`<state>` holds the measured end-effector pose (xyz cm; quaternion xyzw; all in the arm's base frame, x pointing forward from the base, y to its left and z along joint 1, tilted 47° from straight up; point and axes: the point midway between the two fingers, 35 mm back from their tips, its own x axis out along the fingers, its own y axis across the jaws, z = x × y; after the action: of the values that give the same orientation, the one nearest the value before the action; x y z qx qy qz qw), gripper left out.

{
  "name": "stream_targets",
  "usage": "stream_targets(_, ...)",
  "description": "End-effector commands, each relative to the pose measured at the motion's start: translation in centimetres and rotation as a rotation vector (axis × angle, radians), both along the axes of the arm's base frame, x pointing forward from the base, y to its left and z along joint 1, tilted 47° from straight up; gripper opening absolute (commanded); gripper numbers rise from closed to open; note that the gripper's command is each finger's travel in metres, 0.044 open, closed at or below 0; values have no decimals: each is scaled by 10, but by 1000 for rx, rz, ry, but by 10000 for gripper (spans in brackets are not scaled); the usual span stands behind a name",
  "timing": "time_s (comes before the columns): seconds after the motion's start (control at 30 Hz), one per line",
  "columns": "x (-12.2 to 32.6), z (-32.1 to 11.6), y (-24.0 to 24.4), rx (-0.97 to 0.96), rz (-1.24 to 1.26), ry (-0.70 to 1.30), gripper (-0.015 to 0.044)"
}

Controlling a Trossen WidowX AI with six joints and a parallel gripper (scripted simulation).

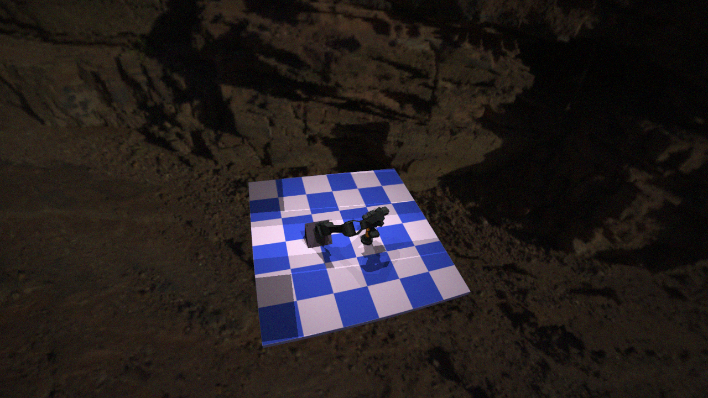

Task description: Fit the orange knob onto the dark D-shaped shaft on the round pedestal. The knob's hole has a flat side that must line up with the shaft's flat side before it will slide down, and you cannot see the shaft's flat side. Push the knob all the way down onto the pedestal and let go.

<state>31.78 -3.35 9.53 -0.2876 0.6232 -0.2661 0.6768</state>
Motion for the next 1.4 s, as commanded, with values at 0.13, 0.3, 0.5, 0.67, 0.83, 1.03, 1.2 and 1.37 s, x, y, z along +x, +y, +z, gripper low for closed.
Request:
stream_targets(0.13, -1, 0, 0, -1, -1, -1, 0)
stream_targets(0.3, -1, 3, 3, -1, -1, -1, 0)
stream_targets(0.5, 0, 3, 2, -15, 115, 120, 0)
stream_targets(0.67, 3, 3, 1, -18, 143, 150, 0)
stream_targets(0.83, 3, 1, 1, -18, 143, 150, 0)
stream_targets(1.03, 2, 0, 2, -18, 143, 150, 0)
stream_targets(1.2, 1, 0, 2, -18, 143, 150, 0)
stream_targets(1.37, -1, 0, 1, -18, 143, 150, 0)
